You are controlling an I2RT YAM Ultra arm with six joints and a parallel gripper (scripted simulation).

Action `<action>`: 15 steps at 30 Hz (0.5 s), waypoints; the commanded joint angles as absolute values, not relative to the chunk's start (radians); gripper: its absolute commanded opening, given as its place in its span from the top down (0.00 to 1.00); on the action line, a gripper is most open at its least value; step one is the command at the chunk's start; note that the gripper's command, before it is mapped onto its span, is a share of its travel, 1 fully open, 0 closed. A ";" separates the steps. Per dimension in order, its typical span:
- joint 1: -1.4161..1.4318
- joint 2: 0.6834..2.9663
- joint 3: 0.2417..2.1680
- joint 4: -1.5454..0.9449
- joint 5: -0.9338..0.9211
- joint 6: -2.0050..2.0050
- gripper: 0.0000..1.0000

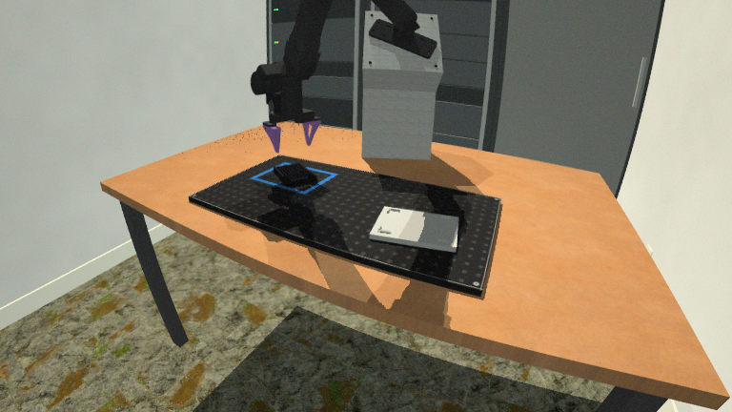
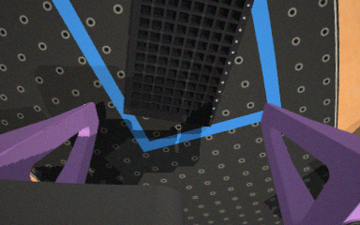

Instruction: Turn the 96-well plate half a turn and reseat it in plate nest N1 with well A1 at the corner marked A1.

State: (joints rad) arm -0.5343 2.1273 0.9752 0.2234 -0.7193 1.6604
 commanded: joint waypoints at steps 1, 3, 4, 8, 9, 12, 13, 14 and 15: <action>-0.560 2.137 0.983 0.208 -0.716 1.842 0.00; -0.560 2.137 0.983 0.208 -0.716 1.842 0.00; -0.560 2.137 0.983 0.208 -0.716 1.846 0.00; -0.560 2.137 0.982 0.209 -0.716 1.846 0.00; -0.560 2.137 0.982 0.209 -0.716 1.846 0.00; -0.560 2.136 0.980 0.210 -0.716 1.846 0.00; -0.560 2.136 0.980 0.210 -0.716 1.846 0.00; -0.560 2.135 0.978 0.212 -0.716 1.846 0.00; -0.560 2.135 0.978 0.212 -0.716 1.846 0.00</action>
State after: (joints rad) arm -0.5343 2.1273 0.9752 0.2234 -0.7193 1.8328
